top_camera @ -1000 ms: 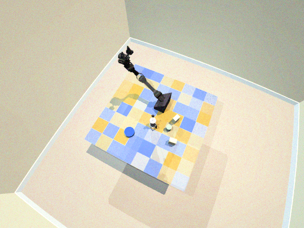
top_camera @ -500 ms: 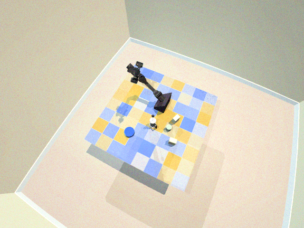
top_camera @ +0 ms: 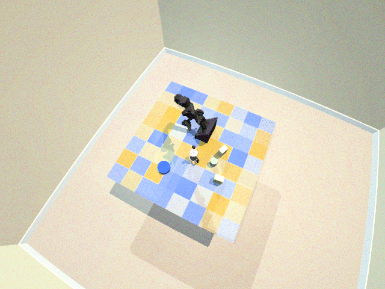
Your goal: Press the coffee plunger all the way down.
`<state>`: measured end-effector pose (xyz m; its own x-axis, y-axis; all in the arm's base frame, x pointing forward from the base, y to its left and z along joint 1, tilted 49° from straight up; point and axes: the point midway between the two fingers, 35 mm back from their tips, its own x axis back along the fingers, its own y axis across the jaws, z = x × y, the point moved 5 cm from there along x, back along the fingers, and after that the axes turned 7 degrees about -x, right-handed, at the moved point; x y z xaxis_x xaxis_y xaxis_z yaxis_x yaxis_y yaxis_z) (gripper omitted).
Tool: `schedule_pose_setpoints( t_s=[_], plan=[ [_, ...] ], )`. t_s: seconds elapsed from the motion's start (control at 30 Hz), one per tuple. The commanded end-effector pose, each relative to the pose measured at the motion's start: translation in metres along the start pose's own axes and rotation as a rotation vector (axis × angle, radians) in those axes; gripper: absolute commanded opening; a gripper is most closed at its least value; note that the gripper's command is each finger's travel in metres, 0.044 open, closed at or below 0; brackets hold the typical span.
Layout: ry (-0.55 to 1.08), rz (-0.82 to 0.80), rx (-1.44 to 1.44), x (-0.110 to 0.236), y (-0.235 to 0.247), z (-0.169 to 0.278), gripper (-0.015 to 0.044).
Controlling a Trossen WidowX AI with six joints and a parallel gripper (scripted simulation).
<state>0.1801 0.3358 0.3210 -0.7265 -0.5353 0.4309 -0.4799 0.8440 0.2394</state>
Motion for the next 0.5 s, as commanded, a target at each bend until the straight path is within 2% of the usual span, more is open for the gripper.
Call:
schedule_pose_setpoints(
  t_s=[0.0, 0.13, 0.3, 0.47],
  plan=[
    [0.067, 0.202, 0.126, -0.015, -0.025, 0.042, 0.044],
    [0.129, 0.453, 0.326, -0.022, -0.061, 0.088, 0.044],
    [0.169, 0.725, 0.631, -0.014, -0.105, 0.129, 0.044],
    [0.171, 0.762, 0.677, -0.013, -0.118, 0.137, 0.044]
  ],
)
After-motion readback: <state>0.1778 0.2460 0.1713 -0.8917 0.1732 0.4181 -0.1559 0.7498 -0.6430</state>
